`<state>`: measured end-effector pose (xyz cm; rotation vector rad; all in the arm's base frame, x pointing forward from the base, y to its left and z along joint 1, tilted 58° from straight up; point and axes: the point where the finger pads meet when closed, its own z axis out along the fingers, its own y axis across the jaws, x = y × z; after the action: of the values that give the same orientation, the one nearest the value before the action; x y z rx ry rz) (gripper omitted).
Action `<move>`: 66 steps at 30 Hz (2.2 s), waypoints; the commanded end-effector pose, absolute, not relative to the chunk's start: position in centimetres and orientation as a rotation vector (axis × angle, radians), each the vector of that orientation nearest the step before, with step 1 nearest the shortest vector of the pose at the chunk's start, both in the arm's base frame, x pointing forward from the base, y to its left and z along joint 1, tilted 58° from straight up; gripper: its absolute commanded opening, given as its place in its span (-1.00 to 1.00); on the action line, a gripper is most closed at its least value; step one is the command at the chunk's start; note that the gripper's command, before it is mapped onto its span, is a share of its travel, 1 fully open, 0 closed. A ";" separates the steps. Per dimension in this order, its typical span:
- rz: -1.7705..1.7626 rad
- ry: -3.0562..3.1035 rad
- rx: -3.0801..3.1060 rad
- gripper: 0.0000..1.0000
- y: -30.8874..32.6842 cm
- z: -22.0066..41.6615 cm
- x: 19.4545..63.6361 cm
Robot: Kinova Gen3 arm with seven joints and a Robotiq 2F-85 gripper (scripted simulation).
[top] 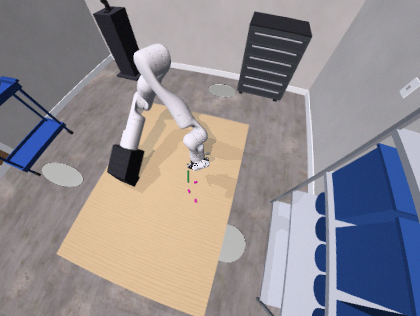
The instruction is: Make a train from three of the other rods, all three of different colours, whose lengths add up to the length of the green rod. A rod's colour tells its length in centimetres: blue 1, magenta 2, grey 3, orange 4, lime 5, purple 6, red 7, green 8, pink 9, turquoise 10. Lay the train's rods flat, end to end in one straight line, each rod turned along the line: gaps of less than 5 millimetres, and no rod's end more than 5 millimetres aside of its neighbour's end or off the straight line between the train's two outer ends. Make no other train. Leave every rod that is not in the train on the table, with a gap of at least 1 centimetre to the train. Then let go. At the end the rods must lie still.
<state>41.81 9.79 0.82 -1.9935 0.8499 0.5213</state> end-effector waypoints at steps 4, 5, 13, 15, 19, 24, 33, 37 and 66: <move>0.501 0.863 -1.995 -0.91 7.9 1.7 42.3; 0.501 0.863 -1.995 -0.91 7.8 1.7 42.3; 0.501 0.864 -1.995 -0.91 7.8 1.7 42.3; 0.503 0.867 -1.993 -0.91 7.9 1.8 42.2; 0.529 0.912 -1.973 -0.91 8.4 2.7 41.6; 0.642 1.109 -1.887 -0.91 10.3 6.0 38.7; 0.777 1.367 -1.771 -0.91 12.1 8.9 34.6; 0.785 1.382 -1.764 -0.91 12.2 9.1 34.3; 0.785 1.382 -1.764 -0.91 15.9 6.8 34.3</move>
<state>34.72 14.88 7.03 -1.7608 1.3957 0.7613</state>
